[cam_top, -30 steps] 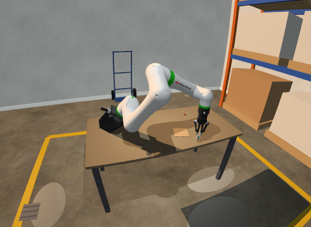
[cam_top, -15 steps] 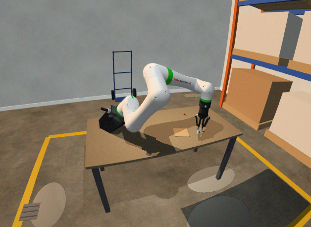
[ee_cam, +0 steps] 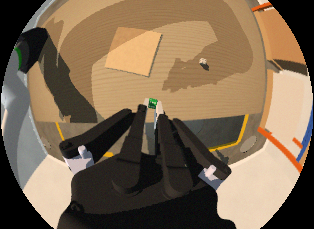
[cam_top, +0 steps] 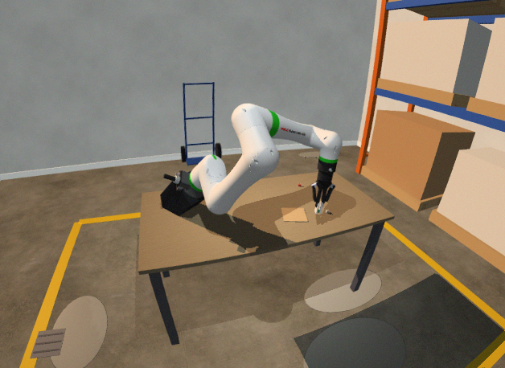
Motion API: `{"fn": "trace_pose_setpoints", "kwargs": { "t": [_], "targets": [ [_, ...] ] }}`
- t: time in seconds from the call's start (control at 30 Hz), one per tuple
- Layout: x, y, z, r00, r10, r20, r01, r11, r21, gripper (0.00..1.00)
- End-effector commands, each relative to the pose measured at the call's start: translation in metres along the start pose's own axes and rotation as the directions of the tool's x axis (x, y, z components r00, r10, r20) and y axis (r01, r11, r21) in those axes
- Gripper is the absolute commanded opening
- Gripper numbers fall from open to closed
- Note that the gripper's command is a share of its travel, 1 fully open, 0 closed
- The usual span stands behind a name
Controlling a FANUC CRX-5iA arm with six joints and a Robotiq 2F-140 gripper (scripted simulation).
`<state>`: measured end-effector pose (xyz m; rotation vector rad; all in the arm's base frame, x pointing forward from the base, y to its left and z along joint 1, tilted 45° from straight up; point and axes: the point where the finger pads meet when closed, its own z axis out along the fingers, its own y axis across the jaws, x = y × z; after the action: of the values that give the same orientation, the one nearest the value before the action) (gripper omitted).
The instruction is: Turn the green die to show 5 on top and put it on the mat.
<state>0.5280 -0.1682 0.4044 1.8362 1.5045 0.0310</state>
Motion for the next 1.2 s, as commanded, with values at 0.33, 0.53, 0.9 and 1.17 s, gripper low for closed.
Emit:
{"fn": "trace_pose_setpoints", "kwargs": {
  "t": [0.33,0.53,0.9,1.17],
  "targets": [
    [0.066,-0.039,0.002,0.880,-0.475,-0.004,0.475,0.880,0.001,0.16],
    [0.089,-0.056,0.002,0.769,-0.639,0.000,0.639,0.769,-0.001,0.16],
    [0.122,-0.083,0.002,0.536,-0.844,0.014,0.844,0.536,-0.003,0.16],
    [0.128,-0.085,0.002,0.523,-0.839,0.151,0.850,0.527,-0.019,0.16]
  ]
}}
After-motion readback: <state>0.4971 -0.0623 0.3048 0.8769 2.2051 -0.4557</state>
